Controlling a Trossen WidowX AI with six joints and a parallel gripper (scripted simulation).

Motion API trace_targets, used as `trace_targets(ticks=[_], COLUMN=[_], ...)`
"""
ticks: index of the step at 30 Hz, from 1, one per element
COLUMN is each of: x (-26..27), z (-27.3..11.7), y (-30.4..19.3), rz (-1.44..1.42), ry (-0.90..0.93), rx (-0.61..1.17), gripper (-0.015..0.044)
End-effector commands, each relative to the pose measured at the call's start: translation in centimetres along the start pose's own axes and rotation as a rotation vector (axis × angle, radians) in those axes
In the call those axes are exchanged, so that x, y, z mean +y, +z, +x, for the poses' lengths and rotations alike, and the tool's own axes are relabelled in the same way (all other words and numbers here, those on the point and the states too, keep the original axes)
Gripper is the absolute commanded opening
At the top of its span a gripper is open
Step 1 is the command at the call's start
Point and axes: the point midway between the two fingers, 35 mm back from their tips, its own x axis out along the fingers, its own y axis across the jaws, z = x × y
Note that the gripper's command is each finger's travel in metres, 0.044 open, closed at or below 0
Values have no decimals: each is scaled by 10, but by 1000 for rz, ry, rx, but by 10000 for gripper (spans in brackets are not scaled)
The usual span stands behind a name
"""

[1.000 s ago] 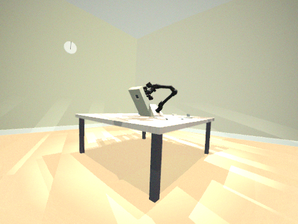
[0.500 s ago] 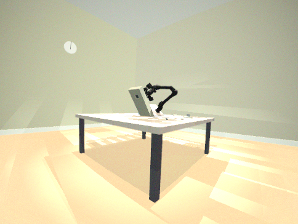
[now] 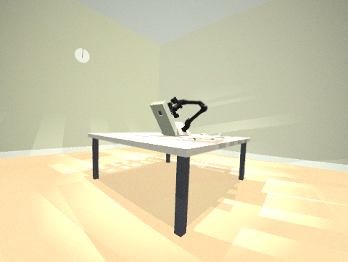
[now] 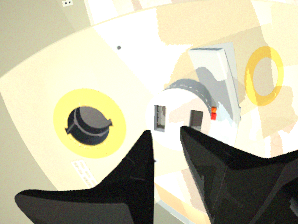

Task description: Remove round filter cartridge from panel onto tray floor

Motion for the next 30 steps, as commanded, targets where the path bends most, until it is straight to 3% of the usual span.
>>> trace_targets(ticks=[1, 14, 25, 30], x=[0, 0, 6, 6], z=[0, 0, 3, 3], y=[0, 0, -1, -2], rz=[-1, 0, -8, -10], ry=[1, -4, -314, -337], rx=[1, -2, -56, -56], gripper=[90, 90, 90, 90])
